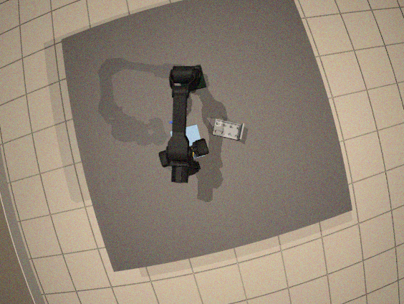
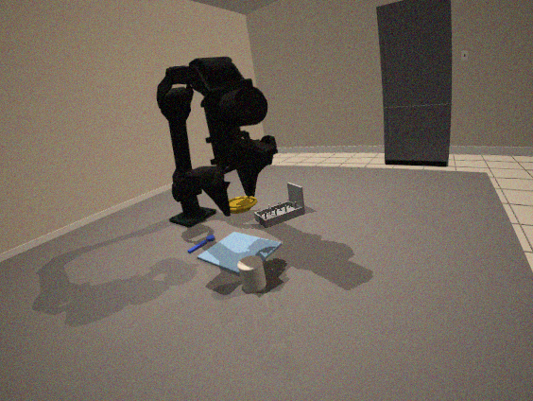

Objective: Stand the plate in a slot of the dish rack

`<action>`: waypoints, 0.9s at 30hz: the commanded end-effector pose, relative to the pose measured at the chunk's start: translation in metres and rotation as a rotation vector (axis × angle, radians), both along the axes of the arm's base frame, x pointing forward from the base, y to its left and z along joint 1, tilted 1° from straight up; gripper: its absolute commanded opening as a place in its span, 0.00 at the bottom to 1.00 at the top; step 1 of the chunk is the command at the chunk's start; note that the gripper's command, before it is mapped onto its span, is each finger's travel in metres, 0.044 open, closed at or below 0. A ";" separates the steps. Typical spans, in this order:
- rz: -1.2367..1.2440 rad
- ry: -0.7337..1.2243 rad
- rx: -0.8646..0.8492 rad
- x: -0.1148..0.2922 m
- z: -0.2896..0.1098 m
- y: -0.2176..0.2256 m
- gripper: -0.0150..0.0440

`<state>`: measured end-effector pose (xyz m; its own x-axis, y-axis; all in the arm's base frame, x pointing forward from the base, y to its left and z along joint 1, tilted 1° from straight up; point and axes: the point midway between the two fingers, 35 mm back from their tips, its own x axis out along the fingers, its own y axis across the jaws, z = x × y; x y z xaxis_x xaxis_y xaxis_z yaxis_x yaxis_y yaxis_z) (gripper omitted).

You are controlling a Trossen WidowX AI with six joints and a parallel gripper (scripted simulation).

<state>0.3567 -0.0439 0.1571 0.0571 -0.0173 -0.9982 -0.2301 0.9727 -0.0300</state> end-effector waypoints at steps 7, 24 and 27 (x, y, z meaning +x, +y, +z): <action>-0.003 -0.010 -0.002 0.000 0.032 0.000 0.25; -0.121 -0.012 0.011 -0.027 0.062 0.035 0.25; -0.224 -0.005 0.021 -0.050 0.062 0.060 0.25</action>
<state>0.3244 -0.0040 0.2175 0.0601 -0.0117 -0.9981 -0.0690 0.9975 -0.0158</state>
